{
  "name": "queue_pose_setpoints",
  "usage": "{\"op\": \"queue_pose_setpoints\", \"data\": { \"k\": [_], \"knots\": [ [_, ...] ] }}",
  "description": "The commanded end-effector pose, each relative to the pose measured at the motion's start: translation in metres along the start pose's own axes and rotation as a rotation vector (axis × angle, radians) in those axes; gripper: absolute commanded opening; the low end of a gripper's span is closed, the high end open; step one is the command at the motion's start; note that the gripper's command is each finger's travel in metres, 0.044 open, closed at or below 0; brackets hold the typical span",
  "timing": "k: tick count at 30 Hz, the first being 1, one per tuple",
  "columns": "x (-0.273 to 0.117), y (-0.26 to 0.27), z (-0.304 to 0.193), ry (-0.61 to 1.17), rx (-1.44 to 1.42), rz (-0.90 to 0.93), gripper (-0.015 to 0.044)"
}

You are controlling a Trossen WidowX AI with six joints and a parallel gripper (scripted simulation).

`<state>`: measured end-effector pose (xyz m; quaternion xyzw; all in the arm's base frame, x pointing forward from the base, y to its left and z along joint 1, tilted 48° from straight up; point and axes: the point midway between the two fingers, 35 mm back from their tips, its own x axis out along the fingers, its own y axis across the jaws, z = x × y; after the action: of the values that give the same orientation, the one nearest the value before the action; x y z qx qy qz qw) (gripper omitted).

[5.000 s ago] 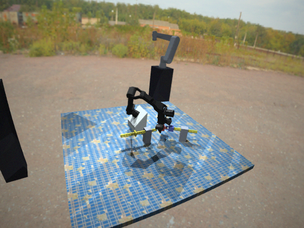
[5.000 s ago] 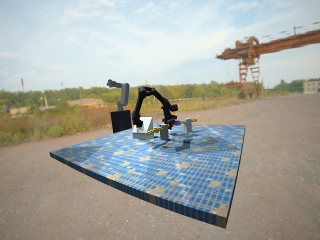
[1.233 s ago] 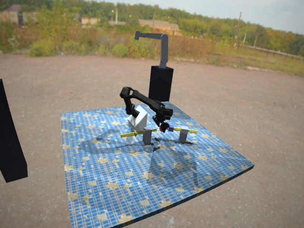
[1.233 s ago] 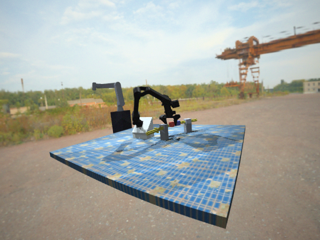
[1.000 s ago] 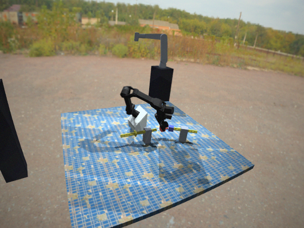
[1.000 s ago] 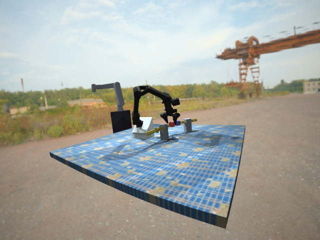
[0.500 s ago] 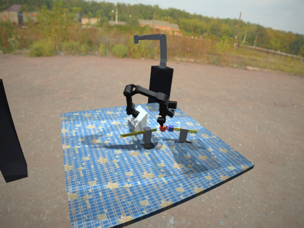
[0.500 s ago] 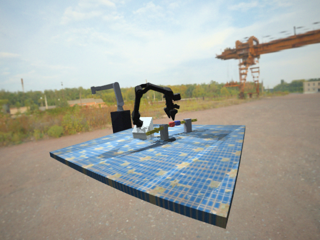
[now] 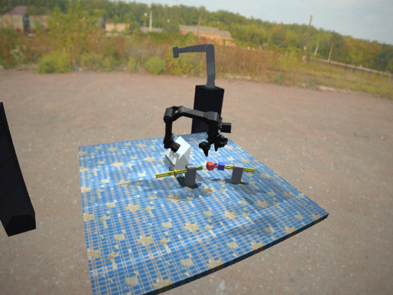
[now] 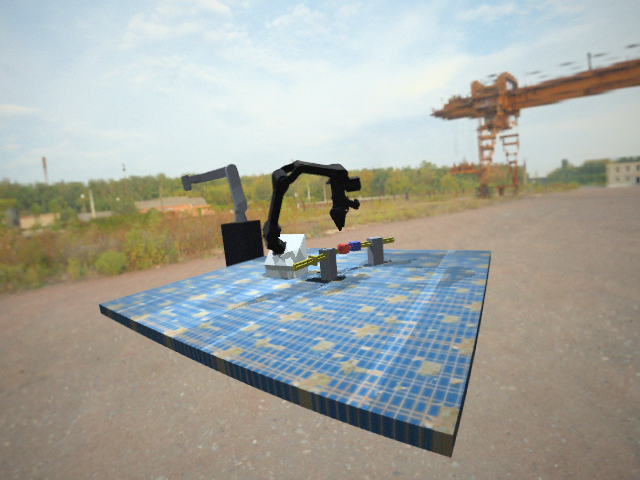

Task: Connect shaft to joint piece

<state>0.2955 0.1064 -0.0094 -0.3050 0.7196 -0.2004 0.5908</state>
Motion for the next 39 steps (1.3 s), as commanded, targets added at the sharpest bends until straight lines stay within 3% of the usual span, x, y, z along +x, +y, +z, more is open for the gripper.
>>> {"op": "queue_pose_setpoints", "data": {
  "k": [1, 9, 17, 39],
  "knots": [
    [-0.011, 0.003, 0.0, 0.0, 0.116, -0.028, 0.044],
    [-0.033, 0.004, -0.004, -0.005, 0.362, -0.074, 0.044],
    [-0.033, 0.003, -0.005, -0.004, 0.357, -0.063, 0.044],
    [-0.012, -0.043, -0.015, 0.076, 1.052, 0.172, 0.044]
  ]
}}
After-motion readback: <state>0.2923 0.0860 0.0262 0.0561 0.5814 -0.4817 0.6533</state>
